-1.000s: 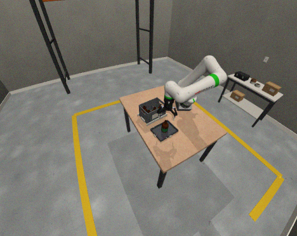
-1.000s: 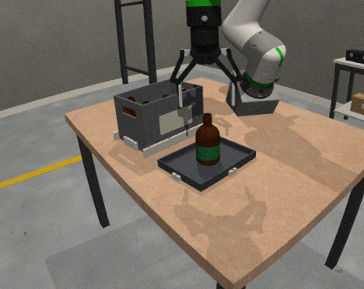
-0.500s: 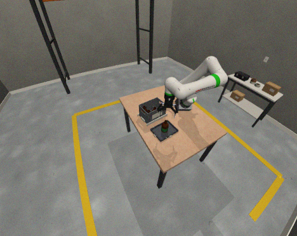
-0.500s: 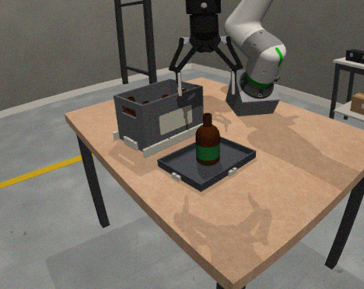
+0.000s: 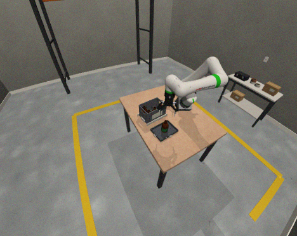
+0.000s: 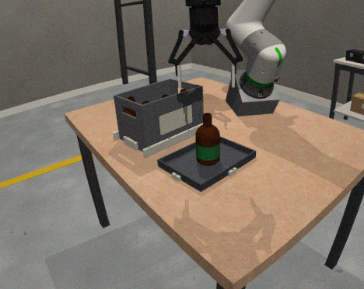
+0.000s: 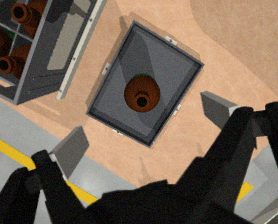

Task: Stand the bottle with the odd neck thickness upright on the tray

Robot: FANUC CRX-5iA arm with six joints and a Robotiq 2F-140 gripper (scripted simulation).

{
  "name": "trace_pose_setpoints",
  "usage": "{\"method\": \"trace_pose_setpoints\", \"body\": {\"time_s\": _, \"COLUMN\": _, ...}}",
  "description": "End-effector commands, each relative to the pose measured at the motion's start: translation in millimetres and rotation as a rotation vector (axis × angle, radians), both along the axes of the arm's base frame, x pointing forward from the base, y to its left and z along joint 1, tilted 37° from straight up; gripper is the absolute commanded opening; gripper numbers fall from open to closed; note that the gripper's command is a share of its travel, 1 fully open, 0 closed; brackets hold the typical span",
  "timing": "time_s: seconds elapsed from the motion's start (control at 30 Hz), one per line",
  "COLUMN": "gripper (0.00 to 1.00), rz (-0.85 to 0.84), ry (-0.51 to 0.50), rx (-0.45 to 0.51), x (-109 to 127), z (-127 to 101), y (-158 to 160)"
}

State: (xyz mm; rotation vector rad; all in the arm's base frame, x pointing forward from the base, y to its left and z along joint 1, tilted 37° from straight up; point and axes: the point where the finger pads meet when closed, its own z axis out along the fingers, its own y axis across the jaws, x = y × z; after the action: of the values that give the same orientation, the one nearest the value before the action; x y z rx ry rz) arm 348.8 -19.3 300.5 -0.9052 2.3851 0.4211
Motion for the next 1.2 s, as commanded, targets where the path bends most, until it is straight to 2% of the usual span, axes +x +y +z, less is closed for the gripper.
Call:
{"method": "trace_pose_setpoints", "body": {"time_s": 0.0, "gripper": 1.0, "rz": -0.001, "ry": -0.001, "rx": -0.001, "x": -0.5, "z": 1.7, "y": -1.1}}
{"method": "trace_pose_setpoints", "body": {"time_s": 0.23, "gripper": 1.0, "rz": -0.001, "ry": -0.001, "rx": -0.001, "x": -0.9, "z": 2.5, "y": -1.6}}
{"method": "trace_pose_setpoints", "body": {"time_s": 0.27, "gripper": 0.1, "rz": -0.001, "ry": -0.001, "rx": -0.001, "x": -0.9, "z": 2.5, "y": -1.6}}
{"method": "trace_pose_setpoints", "body": {"time_s": 1.17, "gripper": 0.1, "rz": -0.001, "ry": -0.001, "rx": -0.001, "x": -0.9, "z": 2.5, "y": -1.6}}
